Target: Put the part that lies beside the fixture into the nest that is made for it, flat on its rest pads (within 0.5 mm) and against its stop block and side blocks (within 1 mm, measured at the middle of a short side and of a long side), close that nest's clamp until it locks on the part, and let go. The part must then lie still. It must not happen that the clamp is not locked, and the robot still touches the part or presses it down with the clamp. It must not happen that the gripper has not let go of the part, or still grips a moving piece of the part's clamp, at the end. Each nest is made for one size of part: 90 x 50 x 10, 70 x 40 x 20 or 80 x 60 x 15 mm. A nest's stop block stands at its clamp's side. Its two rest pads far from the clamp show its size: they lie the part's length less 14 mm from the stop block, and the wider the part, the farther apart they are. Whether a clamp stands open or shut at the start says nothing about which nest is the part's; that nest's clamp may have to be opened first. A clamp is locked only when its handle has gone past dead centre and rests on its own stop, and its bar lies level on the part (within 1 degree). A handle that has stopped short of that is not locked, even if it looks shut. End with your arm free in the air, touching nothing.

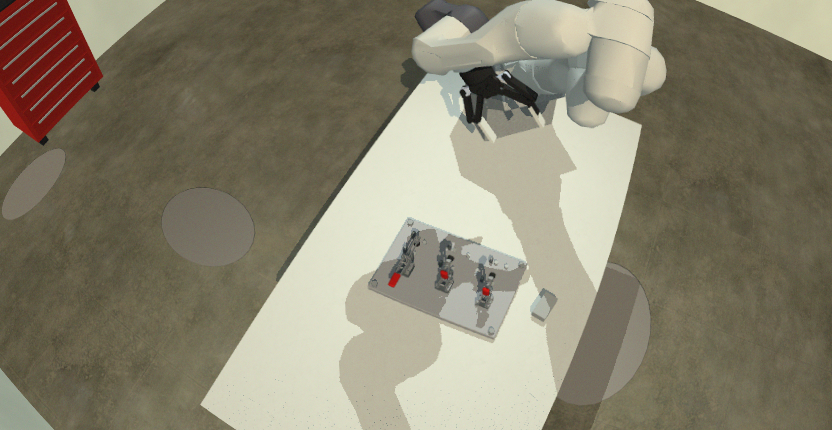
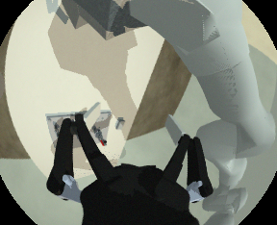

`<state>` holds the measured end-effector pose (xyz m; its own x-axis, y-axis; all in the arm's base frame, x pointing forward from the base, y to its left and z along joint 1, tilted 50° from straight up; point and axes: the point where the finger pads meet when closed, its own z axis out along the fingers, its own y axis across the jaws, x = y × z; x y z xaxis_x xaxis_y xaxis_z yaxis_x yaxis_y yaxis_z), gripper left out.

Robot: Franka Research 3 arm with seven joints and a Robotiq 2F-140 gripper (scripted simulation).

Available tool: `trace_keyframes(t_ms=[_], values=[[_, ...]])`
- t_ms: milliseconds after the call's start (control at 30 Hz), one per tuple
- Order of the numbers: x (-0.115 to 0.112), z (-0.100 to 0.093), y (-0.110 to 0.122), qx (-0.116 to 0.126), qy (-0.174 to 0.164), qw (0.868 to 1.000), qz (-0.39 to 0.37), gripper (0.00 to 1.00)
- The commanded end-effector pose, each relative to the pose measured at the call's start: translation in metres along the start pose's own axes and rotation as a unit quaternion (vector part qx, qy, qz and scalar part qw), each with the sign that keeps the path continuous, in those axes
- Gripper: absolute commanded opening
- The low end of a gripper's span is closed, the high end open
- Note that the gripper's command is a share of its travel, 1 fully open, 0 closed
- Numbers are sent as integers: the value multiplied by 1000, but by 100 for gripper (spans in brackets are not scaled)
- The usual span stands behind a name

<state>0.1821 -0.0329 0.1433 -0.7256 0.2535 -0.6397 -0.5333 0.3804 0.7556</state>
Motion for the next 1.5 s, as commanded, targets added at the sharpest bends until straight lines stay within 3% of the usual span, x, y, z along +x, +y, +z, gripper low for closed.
trace_keyframes(t_ms=[0, 567, 600, 667, 733, 767, 1033, 1100, 1200, 1333, 1467], values=[[0, 0, 0, 0, 0, 1000, 0, 100], [-1, 0, -2, 2, 2, 1000, 1, 100], [-4, -3, -13, 16, 11, 1000, 4, 100], [-28, -13, -63, 82, 46, 995, 19, 100], [-33, -15, -71, 93, 50, 994, 21, 100], [-44, -18, -87, 116, 58, 991, 25, 100], [-92, -28, -136, 194, 71, 978, 37, 100], [-92, -28, -136, 194, 71, 978, 37, 100], [-126, -31, -160, 238, 69, 968, 43, 100], [-147, -32, -171, 261, 65, 962, 45, 100], [-185, -32, -187, 300, 52, 951, 50, 100]])
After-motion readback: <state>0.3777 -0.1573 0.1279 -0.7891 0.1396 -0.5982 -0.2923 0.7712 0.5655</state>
